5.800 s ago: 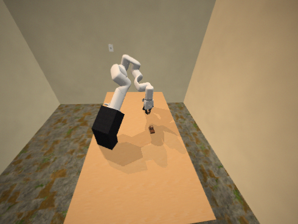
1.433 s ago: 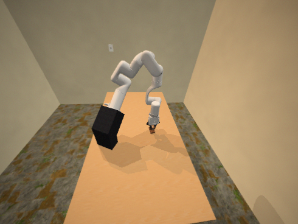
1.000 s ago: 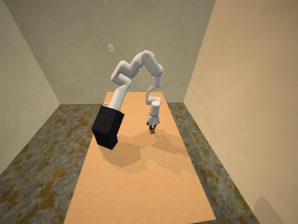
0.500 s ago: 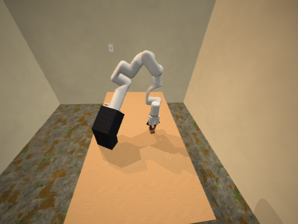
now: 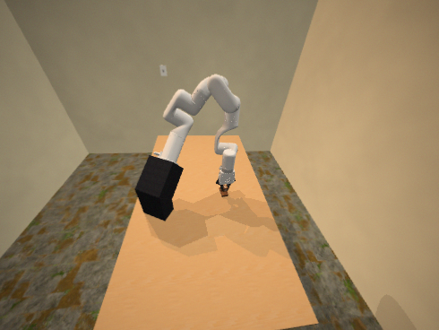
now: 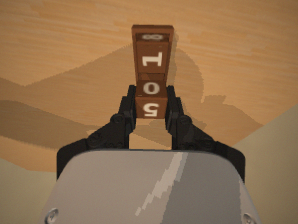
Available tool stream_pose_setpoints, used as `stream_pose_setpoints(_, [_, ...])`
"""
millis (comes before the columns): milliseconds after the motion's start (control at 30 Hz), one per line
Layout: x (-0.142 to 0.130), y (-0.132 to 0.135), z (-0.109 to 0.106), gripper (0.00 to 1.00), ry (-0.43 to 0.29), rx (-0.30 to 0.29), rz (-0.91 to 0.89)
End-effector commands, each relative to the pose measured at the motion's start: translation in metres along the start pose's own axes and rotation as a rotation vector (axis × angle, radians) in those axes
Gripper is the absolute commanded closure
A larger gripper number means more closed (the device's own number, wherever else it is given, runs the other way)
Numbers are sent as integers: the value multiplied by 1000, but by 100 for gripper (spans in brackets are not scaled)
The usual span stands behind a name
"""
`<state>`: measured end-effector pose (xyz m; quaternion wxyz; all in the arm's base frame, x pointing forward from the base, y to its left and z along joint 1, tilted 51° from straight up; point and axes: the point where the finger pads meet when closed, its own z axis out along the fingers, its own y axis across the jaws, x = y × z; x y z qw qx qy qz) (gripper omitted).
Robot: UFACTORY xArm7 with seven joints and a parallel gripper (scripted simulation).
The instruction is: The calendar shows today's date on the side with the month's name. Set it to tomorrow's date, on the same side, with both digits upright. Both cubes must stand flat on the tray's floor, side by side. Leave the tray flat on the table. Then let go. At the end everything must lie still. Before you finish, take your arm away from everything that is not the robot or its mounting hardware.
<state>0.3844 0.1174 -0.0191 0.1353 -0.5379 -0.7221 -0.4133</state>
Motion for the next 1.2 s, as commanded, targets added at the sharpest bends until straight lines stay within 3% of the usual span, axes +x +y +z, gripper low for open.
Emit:
stream_pose_setpoints(0, [-1, 0, 0, 71, -2, -1, 1])
stream_pose_setpoints(1167, [-1, 1, 22, 71, -2, -1, 1])
